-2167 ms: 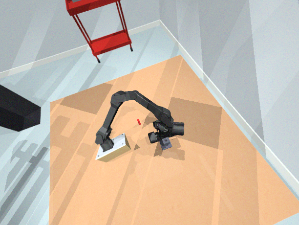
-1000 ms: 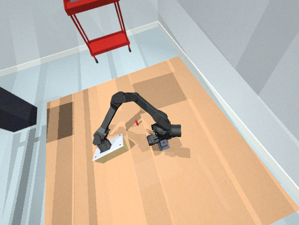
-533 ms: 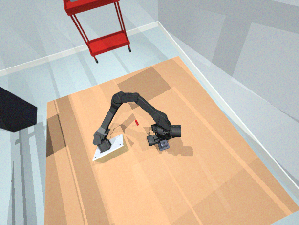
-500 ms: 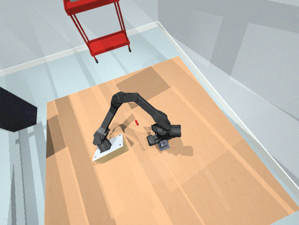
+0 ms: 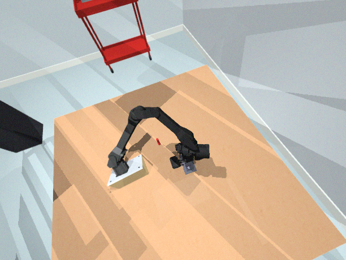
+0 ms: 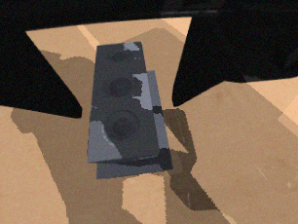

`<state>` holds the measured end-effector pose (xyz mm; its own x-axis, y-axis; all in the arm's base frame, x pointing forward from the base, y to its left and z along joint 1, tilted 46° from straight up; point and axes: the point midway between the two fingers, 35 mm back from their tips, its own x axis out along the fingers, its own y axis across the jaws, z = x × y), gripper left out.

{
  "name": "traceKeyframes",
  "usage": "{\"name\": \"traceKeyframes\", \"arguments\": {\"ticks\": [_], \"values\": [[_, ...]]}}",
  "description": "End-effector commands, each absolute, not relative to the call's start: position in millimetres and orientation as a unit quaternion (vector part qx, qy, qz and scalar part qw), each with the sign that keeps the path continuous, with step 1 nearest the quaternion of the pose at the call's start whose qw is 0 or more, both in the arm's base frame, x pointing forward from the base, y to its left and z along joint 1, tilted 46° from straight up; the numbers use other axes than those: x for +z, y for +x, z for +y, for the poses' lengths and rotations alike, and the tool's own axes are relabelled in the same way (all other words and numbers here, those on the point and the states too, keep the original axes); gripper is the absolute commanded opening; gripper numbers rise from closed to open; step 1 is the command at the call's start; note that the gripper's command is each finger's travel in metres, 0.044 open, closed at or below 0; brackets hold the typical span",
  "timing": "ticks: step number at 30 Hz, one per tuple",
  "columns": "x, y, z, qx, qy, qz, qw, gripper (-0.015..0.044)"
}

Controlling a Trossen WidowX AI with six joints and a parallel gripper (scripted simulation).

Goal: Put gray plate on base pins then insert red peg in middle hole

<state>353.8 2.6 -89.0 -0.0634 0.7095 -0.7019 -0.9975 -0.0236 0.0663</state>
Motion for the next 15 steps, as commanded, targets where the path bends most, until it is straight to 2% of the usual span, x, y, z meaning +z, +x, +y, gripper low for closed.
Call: {"name": "traceKeyframes", "arguments": {"ticks": [1, 8, 15], "values": [[-87, 355, 0, 0.67, -0.251, 0.287, 0.637, 0.044], [-15, 363, -75, 0.669, -0.248, 0.292, 0.637, 0.044], [-8, 363, -84, 0.667, -0.243, 0.297, 0.639, 0.044]]}}
